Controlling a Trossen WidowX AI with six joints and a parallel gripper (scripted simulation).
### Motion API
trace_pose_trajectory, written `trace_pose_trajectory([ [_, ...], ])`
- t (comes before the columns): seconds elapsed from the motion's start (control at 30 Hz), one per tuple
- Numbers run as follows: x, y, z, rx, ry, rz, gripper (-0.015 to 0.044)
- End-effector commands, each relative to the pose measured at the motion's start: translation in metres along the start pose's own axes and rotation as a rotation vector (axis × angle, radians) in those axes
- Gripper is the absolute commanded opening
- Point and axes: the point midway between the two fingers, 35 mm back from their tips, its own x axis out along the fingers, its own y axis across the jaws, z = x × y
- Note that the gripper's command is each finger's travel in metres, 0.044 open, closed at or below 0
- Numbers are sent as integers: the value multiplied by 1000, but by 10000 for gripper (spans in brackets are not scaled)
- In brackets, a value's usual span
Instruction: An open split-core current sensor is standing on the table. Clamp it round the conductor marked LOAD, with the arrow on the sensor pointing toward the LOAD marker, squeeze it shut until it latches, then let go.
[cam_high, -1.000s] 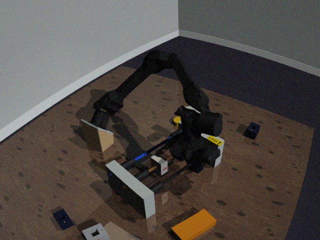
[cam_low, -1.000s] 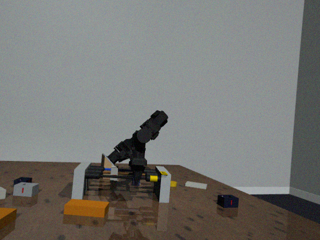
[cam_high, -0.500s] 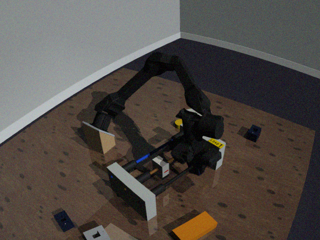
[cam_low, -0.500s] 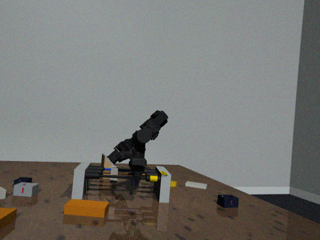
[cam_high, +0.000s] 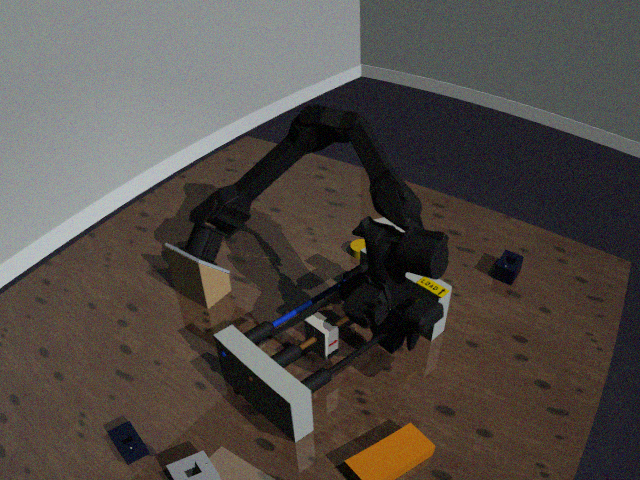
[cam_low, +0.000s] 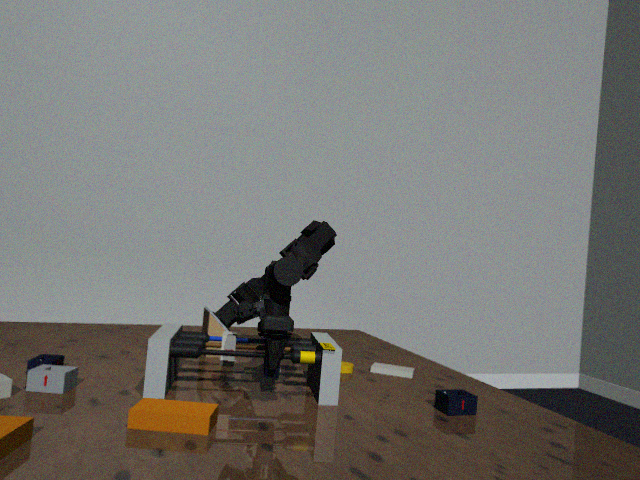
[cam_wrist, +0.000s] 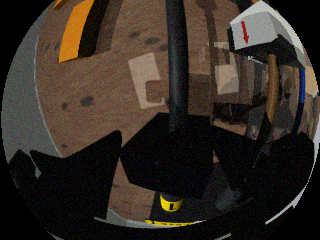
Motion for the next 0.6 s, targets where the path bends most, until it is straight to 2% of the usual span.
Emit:
trace_pose_trajectory([
  [0.0,0,0,0,0,0,1,335],
  [0.57,0,0,0,0,0,1,221],
])
